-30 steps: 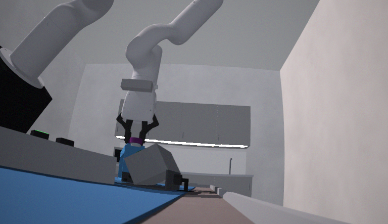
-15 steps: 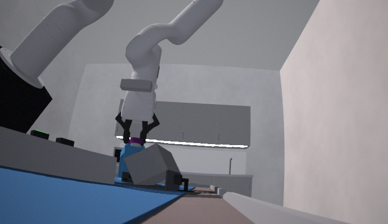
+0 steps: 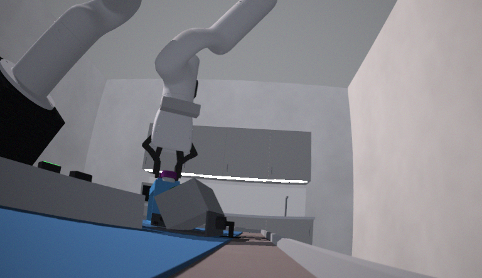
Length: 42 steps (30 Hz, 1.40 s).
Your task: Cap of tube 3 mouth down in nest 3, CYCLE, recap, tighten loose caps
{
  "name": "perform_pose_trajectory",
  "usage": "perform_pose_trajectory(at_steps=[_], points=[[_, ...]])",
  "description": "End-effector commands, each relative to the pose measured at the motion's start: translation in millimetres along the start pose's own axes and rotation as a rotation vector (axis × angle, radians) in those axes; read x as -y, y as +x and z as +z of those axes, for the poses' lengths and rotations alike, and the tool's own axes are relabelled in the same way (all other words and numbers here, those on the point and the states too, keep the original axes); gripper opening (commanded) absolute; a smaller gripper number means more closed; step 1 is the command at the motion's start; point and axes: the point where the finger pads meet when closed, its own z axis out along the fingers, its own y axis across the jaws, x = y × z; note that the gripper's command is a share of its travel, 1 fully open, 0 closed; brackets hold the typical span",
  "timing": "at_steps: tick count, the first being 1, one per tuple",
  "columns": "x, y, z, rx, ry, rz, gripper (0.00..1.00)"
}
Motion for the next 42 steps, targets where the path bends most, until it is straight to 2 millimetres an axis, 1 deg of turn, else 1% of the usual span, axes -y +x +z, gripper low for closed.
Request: perform_pose_trajectory(at_steps=[1, 3, 6, 12, 13, 27, 35, 37, 42], points=[[0.3, 0.0, -0.2, -0.010, -0.019, -0.246, 0.46], [0.3, 0.0, -0.2, -0.010, -0.019, -0.246, 0.46], [0.3, 0.0, -0.2, -0.009, -0.019, -0.351, 0.46], [0.3, 0.0, -0.2, -0.009, -0.019, -0.351, 0.46], [0.3, 0.0, -0.2, -0.009, -0.019, -0.351, 0.00], [0.3, 0.0, -0.2, -0.009, -0.019, -0.351, 0.00], [0.4, 0.0, 0.1, -0.012, -0.018, -0.084, 0.00], [0.4, 0.0, 0.1, -0.012, -0.018, -0.084, 0.00], [0.4, 0.0, 0.4, -0.013, -0.017, 0.082, 0.00]])
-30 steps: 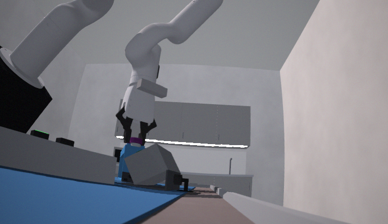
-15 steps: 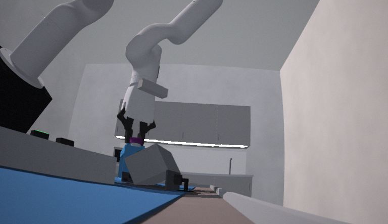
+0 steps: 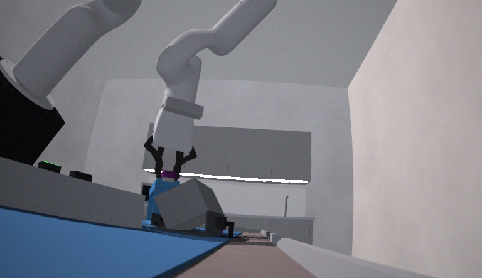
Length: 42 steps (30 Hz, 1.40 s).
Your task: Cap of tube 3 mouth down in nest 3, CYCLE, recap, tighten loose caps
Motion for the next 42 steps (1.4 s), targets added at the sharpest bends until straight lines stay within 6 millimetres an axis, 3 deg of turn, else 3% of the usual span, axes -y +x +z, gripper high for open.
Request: perform_pose_trajectory(at_steps=[1, 10, 17, 18, 30, 42], points=[[-0.3, 0.0, 0.3, 0.006, 0.010, 0.176, 0.00], [-0.3, 0.0, 0.7, 0.007, 0.009, 0.476, 0.00], [-0.3, 0.0, 0.8, 0.008, 0.009, 0.495, 0.00], [-0.2, 0.0, 0.7, 0.008, 0.009, 0.495, 0.46], [-0.3, 0.0, 0.7, 0.008, 0.009, 0.495, 0.46], [-0.4, 0.0, -0.1, 0.005, 0.010, 0.015, 0.46]])
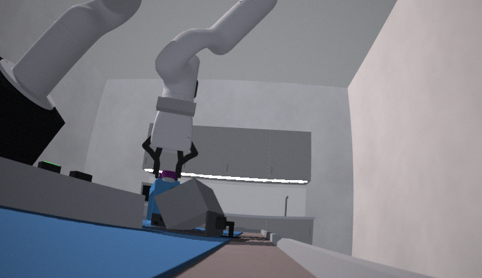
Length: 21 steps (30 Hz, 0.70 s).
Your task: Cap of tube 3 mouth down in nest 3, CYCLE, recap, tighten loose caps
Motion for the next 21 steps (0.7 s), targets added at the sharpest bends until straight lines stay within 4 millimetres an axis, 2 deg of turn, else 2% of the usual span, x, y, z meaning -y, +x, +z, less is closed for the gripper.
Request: perform_pose_trajectory(at_steps=[1, 4, 19, 21], points=[[0.3, 0.0, -0.2, -0.010, -0.013, -0.240, 0.46], [0.3, 0.0, -0.2, -0.009, -0.013, -0.280, 0.46], [0.3, 0.0, -0.2, -0.005, -0.016, -0.880, 0.46], [0.3, 0.0, -0.2, -0.005, -0.016, -0.880, 0.46]])
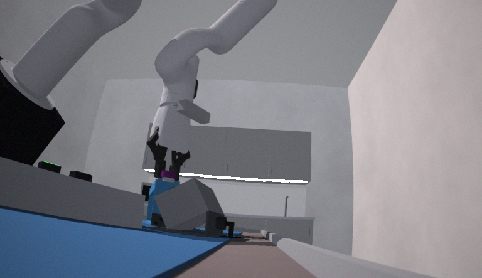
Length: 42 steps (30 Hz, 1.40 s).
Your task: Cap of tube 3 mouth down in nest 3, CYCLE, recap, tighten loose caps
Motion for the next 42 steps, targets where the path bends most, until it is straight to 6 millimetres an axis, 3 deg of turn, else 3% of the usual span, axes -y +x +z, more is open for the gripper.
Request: perform_pose_trajectory(at_steps=[1, 6, 7, 21, 30, 34, 42], points=[[0.2, 0.1, -0.2, -0.002, -0.030, -0.152, 0.46], [0.3, 0.1, -0.2, -0.002, -0.030, -0.152, 0.46], [0.2, 0.1, -0.2, -0.002, -0.030, -0.152, 0.00], [0.2, 0.1, -0.2, -0.002, -0.030, -0.152, 0.00], [0.3, 0.2, 0.1, -0.009, -0.029, 0.293, 0.00], [0.3, 0.2, 0.1, -0.010, -0.030, 0.377, 0.00], [0.2, 0.2, 0.4, -0.015, -0.027, 0.748, 0.00]])
